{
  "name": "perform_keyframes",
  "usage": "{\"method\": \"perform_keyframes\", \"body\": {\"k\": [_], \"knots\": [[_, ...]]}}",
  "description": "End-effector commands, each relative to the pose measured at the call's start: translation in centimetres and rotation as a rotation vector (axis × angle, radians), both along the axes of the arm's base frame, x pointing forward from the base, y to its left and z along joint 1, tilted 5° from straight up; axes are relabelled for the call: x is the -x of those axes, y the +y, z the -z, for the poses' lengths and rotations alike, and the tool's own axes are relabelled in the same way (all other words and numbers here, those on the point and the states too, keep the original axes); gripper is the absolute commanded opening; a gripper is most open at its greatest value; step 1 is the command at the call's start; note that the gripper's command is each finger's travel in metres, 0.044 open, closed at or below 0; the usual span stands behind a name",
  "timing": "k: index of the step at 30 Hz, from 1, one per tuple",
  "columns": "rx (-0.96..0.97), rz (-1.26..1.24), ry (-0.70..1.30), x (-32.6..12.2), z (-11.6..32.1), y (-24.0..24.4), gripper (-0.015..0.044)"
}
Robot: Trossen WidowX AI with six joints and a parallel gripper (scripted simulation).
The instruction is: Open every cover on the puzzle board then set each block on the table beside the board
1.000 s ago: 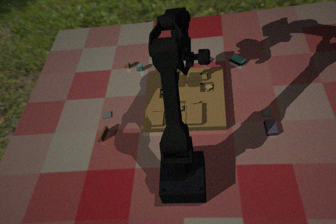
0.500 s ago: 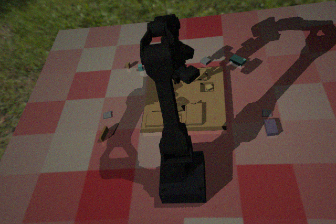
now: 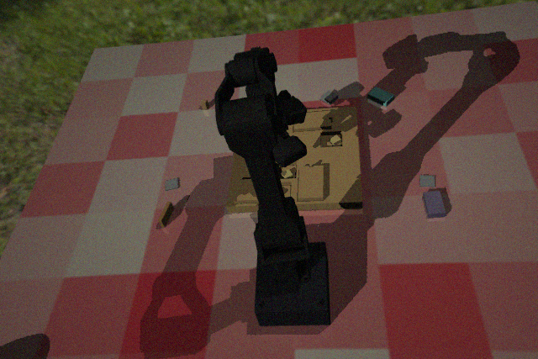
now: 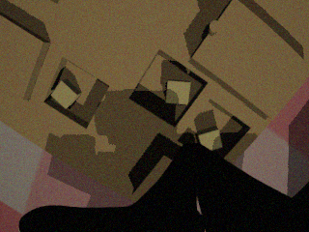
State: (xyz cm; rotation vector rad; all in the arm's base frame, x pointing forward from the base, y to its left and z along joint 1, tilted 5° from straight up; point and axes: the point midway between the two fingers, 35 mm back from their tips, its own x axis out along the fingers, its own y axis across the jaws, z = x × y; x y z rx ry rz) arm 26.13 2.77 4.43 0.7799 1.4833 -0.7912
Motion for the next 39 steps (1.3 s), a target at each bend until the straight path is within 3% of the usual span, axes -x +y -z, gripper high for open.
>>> {"method": "perform_keyframes", "body": {"k": [1, 13, 31, 39], "knots": [[0.005, 0.221, 0.006, 1.3, 0.1, 0.3, 0.0], [0.054, 1.253, 0.034, 4.0, 0.5, 0.8, 0.0], [0.055, 1.268, 0.035, 4.0, 0.5, 0.9, 0.0], [0.055, 1.268, 0.035, 4.0, 3.4, 1.0, 0.0]]}}
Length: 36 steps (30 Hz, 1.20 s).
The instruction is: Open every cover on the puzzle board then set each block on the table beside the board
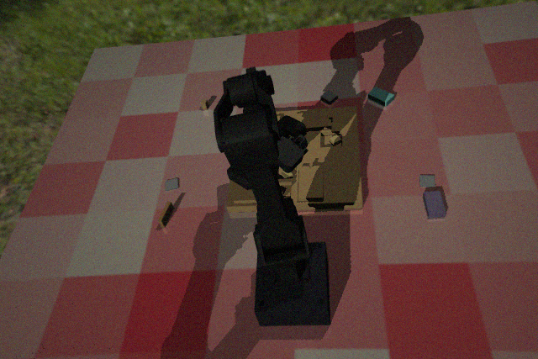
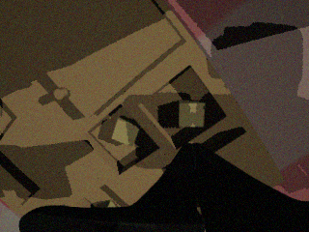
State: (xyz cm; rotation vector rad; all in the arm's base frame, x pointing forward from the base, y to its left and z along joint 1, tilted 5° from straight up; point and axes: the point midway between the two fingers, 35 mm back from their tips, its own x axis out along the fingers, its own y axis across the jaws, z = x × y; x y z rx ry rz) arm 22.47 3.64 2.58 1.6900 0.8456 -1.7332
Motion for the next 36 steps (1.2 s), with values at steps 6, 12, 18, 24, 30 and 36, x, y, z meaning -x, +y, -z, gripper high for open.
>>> {"method": "perform_keyframes", "body": {"k": [6, 12, 18, 24, 30, 36], "knots": [[-0.003, 0.006, 0.014, 0.7, 3.6, 0.2, 0.0], [-0.003, 0.006, 0.014, 0.8, 3.8, 0.2, 0.0], [-0.003, 0.006, 0.014, 0.8, 4.4, 0.2, 0.0], [-0.003, 0.006, 0.014, 0.9, 4.8, 0.2, 0.0], [-0.003, 0.006, 0.014, 0.9, 4.8, 0.2, 0.0], [-0.003, 0.006, 0.014, 0.8, 4.9, -0.1, 0.0]]}}
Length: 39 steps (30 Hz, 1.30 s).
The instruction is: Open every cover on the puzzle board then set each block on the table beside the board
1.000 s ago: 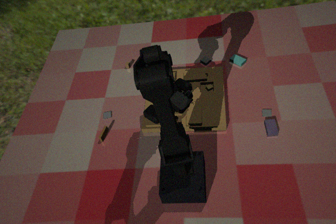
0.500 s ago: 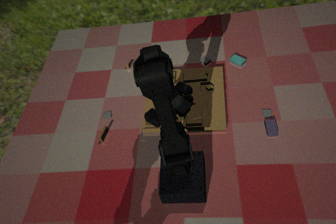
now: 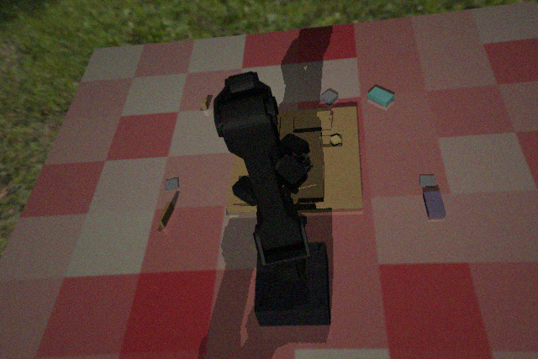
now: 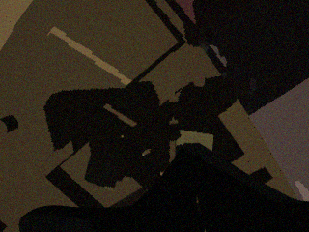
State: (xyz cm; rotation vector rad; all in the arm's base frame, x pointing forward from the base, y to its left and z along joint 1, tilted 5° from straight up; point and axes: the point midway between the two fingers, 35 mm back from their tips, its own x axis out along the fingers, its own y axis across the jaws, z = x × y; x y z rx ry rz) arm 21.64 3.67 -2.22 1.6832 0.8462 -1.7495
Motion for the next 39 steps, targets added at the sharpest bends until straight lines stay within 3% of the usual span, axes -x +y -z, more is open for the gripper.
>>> {"method": "perform_keyframes", "body": {"k": [1, 39], "knots": [[-0.004, 0.001, 0.001, -0.08, 0.17, -0.27, 0.0], [-0.004, 0.002, 0.001, -0.26, -0.59, -0.68, 0.0]]}}
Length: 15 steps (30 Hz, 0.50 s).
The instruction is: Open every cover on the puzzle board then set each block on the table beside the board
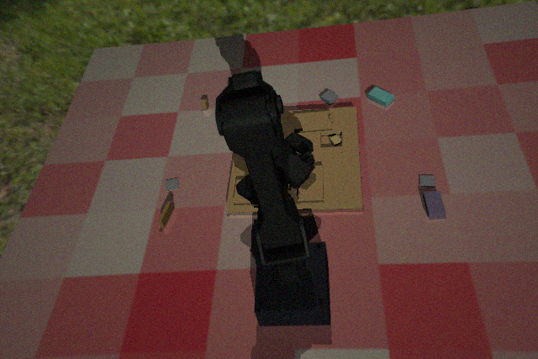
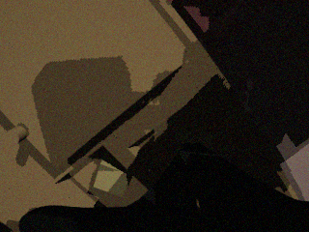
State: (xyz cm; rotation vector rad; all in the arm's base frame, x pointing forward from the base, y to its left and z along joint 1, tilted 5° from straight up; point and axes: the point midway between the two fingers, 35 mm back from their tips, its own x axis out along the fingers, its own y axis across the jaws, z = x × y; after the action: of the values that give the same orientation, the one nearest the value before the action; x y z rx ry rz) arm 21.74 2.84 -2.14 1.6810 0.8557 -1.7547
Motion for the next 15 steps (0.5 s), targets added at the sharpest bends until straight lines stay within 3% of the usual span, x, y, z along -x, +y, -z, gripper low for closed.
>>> {"method": "perform_keyframes", "body": {"k": [1, 3, 9, 15], "knots": [[0.002, 0.003, -0.006, -0.1, -0.6, 0.2, 0.0], [0.002, 0.004, -0.006, -0.1, -0.9, 0.3, 0.0], [0.001, 0.002, -0.003, -0.4, -2.8, 0.1, 0.0144], [0.002, 0.004, -0.007, -0.4, -6.0, 0.1, 0.0144]]}}
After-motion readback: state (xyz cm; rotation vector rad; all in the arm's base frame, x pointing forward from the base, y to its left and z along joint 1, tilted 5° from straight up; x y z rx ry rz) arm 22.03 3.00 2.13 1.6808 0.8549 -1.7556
